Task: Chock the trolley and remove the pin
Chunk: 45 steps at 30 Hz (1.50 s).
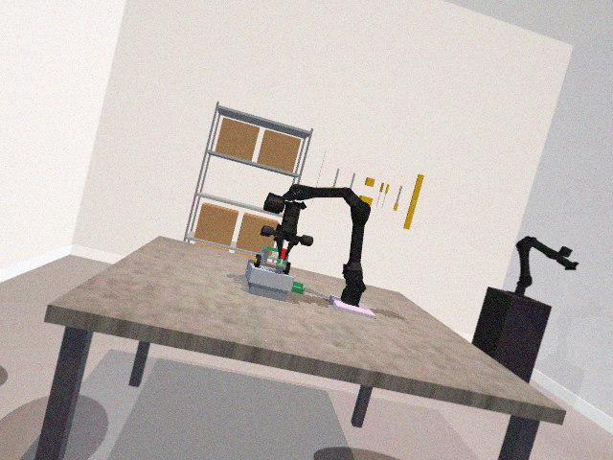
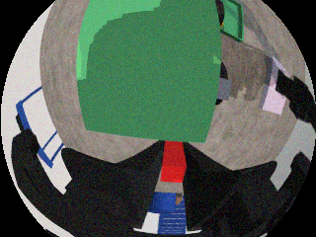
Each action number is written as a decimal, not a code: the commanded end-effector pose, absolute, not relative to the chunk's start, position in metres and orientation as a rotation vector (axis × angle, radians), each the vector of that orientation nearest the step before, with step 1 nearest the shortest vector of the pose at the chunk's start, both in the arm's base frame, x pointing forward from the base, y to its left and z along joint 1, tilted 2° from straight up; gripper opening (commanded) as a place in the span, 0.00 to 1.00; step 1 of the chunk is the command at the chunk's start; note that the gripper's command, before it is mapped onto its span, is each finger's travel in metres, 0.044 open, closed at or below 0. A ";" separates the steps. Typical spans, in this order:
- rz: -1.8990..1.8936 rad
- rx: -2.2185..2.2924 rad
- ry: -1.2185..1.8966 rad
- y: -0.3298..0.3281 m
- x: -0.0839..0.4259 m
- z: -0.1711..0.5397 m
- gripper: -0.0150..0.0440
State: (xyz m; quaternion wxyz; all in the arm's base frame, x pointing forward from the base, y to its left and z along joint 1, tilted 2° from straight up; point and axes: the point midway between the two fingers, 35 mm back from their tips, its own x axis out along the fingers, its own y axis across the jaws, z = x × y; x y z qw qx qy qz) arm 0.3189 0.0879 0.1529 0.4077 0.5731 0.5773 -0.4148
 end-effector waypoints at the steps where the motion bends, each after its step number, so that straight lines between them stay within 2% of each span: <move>1: -1.037 1.448 1.452 0.087 0.319 0.158 0.25; 45: -1.037 1.448 1.451 0.082 0.319 0.187 0.25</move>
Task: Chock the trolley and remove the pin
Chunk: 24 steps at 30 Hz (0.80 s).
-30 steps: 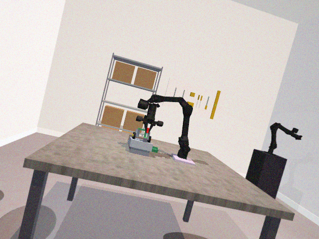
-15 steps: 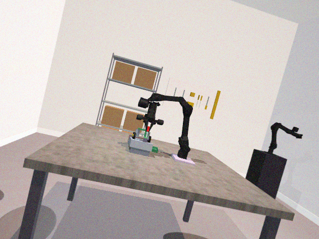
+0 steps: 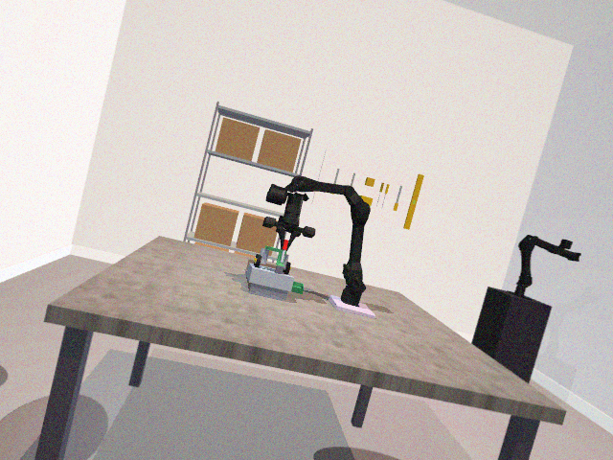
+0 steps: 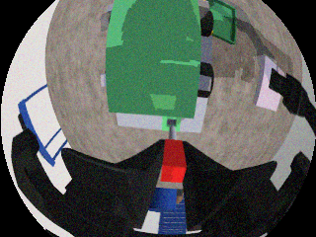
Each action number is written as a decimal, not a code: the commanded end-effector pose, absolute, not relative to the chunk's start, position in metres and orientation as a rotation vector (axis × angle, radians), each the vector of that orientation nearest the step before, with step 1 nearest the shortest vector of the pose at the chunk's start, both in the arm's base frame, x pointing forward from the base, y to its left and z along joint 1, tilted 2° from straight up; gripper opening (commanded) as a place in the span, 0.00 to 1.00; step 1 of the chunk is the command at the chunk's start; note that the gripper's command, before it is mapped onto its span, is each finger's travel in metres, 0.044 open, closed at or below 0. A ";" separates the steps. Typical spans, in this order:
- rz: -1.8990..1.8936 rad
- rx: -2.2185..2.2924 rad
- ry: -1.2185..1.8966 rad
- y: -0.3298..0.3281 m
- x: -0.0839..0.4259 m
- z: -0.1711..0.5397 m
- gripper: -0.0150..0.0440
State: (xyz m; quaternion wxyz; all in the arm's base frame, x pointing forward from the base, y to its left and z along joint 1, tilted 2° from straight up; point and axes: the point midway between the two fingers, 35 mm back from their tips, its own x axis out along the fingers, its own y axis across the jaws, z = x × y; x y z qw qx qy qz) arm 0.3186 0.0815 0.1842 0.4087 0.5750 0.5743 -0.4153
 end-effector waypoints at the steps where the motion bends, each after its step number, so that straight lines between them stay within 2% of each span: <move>1: -1.037 1.448 1.451 0.082 0.320 0.188 0.25; 24: -1.036 1.450 1.454 0.112 0.318 0.197 0.25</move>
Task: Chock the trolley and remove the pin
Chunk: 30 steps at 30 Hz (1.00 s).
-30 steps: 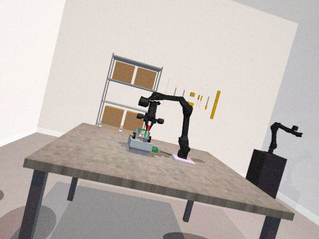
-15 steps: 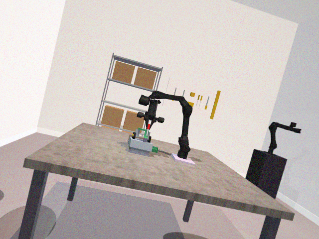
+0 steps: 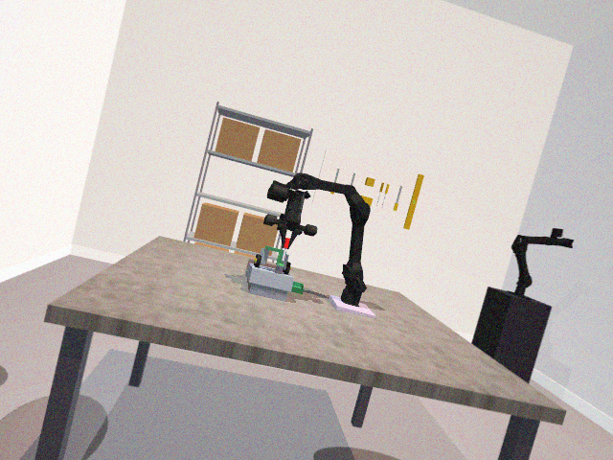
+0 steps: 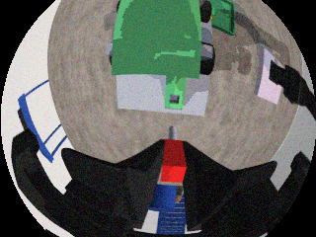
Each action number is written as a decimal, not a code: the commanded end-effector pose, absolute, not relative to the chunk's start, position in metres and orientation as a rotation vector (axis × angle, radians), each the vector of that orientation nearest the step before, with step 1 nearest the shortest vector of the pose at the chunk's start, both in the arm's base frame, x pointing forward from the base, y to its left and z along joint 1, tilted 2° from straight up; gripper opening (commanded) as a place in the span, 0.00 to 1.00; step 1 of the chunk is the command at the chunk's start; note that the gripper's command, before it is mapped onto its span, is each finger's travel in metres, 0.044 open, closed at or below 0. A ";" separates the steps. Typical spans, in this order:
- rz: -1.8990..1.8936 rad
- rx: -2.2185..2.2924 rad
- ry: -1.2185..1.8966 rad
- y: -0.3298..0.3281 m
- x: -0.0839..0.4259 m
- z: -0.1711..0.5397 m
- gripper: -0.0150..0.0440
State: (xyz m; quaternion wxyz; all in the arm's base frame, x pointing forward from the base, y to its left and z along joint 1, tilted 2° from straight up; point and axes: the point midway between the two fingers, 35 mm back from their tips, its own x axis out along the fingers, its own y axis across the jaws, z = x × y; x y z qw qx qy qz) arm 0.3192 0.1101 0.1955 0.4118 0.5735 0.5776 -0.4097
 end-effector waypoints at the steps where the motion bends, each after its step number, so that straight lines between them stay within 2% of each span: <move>1: -1.036 1.450 1.454 0.112 0.317 0.197 0.25; 25: -1.042 1.448 1.459 0.114 0.238 0.194 0.25; 30: -1.042 1.448 1.459 0.114 0.236 0.194 0.25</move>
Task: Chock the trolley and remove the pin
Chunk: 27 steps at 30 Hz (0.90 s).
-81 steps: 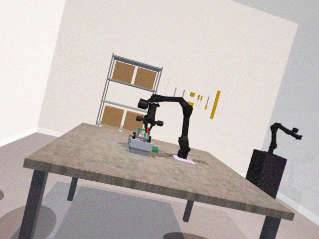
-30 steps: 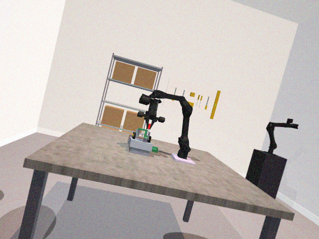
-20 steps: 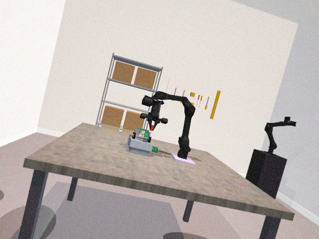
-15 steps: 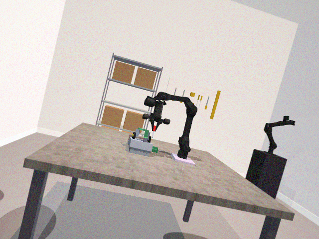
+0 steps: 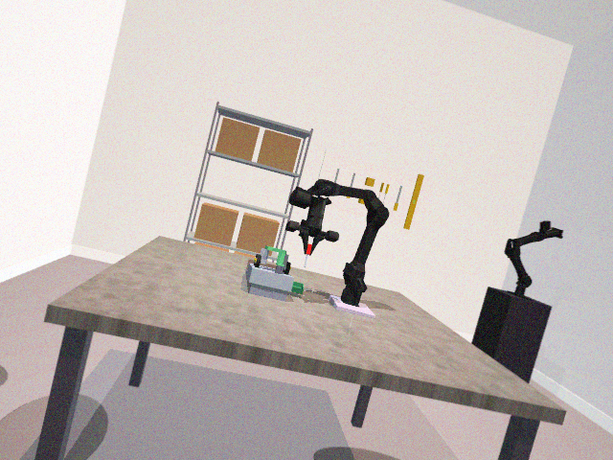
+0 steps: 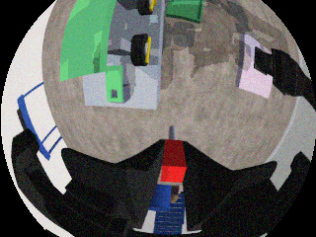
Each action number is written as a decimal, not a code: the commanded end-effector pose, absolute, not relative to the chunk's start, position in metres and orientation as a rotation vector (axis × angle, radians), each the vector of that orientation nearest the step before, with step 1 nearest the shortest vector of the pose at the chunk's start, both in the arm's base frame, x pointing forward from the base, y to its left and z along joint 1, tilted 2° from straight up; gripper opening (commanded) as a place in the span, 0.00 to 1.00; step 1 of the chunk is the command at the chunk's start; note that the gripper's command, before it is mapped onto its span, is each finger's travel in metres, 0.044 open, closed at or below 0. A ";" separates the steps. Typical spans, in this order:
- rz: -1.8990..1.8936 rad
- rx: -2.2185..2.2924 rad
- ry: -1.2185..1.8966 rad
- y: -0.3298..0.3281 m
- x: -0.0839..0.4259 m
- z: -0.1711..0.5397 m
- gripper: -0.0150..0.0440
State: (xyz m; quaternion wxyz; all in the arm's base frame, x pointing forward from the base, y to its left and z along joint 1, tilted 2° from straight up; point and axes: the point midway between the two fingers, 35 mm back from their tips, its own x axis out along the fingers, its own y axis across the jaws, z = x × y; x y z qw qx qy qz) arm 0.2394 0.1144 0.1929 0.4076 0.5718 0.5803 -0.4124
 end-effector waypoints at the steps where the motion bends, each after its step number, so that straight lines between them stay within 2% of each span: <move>1: -1.042 1.447 1.459 0.112 0.236 0.193 0.25; 27: -1.049 1.440 1.451 0.010 0.240 0.172 0.25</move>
